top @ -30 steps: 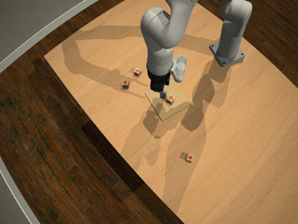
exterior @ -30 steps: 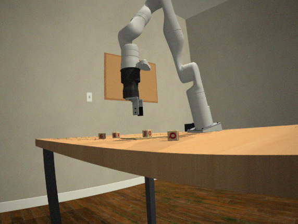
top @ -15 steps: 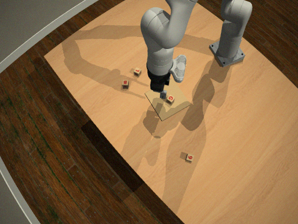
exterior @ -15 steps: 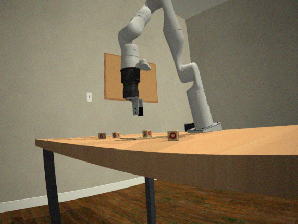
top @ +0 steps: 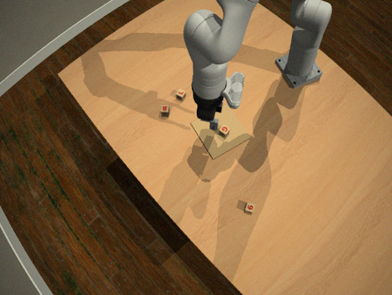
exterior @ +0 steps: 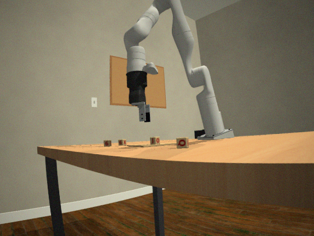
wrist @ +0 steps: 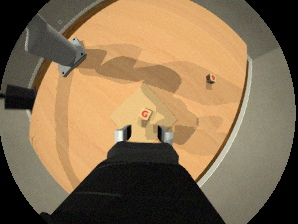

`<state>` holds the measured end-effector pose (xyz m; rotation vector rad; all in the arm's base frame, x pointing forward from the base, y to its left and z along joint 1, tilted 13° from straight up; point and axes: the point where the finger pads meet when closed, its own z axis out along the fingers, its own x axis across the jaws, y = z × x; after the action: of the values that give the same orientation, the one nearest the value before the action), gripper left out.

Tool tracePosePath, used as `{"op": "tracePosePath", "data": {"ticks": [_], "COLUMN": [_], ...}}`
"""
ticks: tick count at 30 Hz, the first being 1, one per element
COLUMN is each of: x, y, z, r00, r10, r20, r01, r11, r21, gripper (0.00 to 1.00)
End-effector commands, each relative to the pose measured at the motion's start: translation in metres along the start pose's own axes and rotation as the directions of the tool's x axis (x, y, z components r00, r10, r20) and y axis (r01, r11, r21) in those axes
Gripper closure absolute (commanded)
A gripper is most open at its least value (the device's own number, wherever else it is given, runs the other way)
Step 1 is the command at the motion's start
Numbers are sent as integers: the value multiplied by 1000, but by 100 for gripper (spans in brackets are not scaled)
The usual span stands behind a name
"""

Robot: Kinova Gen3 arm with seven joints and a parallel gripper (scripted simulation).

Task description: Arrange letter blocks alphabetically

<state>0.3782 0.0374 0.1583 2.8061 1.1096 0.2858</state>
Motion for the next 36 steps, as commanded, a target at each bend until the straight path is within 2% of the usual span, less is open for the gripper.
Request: {"op": "tracePosePath", "data": {"ticks": [1, 20, 21, 26, 27, 33, 34, 36], "x": [0, 2, 2, 2, 3, 3, 3, 3], "y": [2, 16, 24, 24, 33, 33, 43, 43], "z": [0, 0, 0, 0, 1, 1, 1, 1], "r00": [1000, 1000, 1000, 1000, 1000, 1000, 1000, 1000], "r10": [3, 5, 6, 6, 7, 7, 9, 9], "r20": [0, 2, 4, 4, 5, 5, 6, 6], "r01": [-3, -5, -6, -6, -7, -7, -9, -9], "r11": [1000, 1000, 1000, 1000, 1000, 1000, 1000, 1000], "r21": [-2, -2, -2, -2, -2, -2, -2, -2], "gripper": [0, 0, 0, 0, 0, 0, 0, 0]}}
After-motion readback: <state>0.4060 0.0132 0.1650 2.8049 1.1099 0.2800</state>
